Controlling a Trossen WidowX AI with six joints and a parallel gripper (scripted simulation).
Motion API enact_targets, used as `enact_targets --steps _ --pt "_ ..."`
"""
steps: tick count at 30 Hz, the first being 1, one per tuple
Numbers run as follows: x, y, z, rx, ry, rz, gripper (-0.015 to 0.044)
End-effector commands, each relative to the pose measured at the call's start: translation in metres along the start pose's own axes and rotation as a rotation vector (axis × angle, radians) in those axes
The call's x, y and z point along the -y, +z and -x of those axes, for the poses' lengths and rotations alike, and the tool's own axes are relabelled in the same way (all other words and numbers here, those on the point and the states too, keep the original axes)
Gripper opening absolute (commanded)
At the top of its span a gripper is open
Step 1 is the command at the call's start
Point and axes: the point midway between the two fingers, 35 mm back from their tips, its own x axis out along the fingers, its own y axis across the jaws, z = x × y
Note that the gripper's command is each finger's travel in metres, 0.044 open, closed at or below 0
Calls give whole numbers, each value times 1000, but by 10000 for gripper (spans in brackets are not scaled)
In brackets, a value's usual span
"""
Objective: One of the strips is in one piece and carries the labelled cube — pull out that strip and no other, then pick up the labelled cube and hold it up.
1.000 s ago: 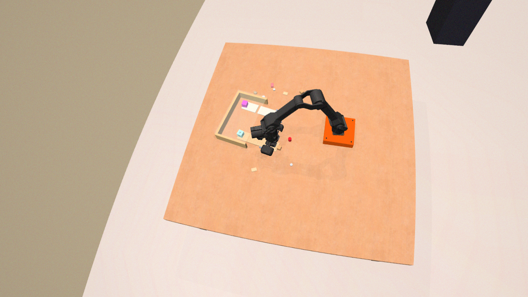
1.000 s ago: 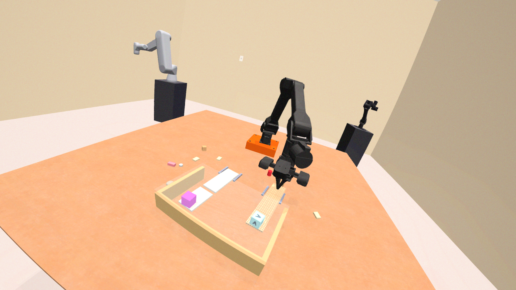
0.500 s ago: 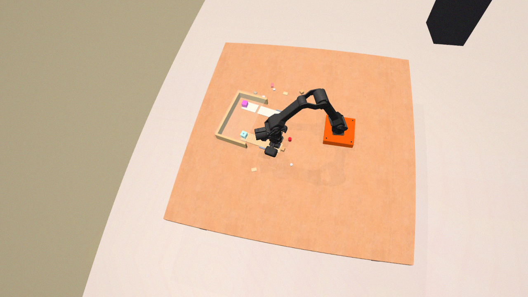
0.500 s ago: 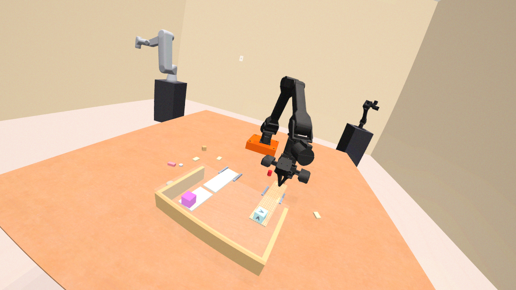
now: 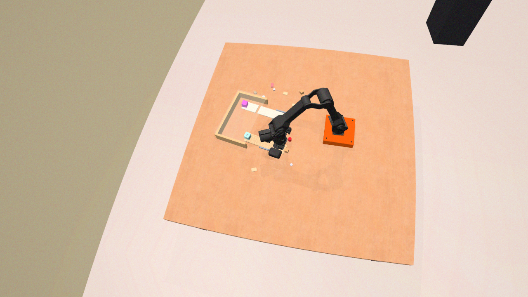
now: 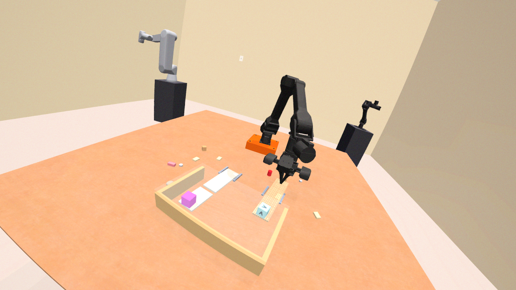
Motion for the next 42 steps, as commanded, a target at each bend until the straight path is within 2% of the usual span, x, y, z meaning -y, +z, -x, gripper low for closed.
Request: enact_targets --steps 1,42 --pt "2 -12 -6 -26 -7 0 0" --pt "2 -75 -5 -31 -7 0 0"
